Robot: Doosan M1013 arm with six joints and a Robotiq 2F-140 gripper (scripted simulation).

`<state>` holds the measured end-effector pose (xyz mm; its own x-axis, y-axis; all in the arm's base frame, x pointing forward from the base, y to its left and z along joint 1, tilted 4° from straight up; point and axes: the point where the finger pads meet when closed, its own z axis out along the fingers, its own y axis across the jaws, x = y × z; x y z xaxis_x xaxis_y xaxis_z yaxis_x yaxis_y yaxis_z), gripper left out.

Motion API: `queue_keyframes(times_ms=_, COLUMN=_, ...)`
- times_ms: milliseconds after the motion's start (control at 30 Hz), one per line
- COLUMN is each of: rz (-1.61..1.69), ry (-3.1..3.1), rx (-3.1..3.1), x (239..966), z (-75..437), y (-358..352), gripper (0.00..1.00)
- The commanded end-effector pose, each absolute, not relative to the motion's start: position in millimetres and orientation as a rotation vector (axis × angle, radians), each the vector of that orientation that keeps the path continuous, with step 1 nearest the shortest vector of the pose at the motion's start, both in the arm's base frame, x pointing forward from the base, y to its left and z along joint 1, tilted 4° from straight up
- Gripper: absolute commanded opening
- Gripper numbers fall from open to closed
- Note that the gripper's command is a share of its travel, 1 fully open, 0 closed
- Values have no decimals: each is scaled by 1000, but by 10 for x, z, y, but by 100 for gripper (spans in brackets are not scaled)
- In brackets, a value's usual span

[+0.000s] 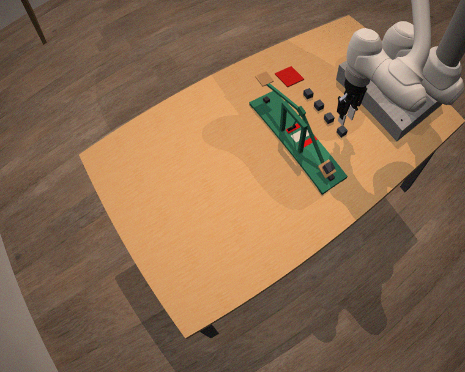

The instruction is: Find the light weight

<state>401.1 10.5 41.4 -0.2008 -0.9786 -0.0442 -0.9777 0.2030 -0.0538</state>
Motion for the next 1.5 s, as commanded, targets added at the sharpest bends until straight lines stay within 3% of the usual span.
queue_keyframes(times_ms=0, rz=-24, ry=2381, rx=-1933, x=4013, z=382, y=106, gripper=35)
queue_keyframes(times_ms=1467, rz=-24, ry=2381, rx=-1933, x=4045, z=-91, y=120, gripper=35)
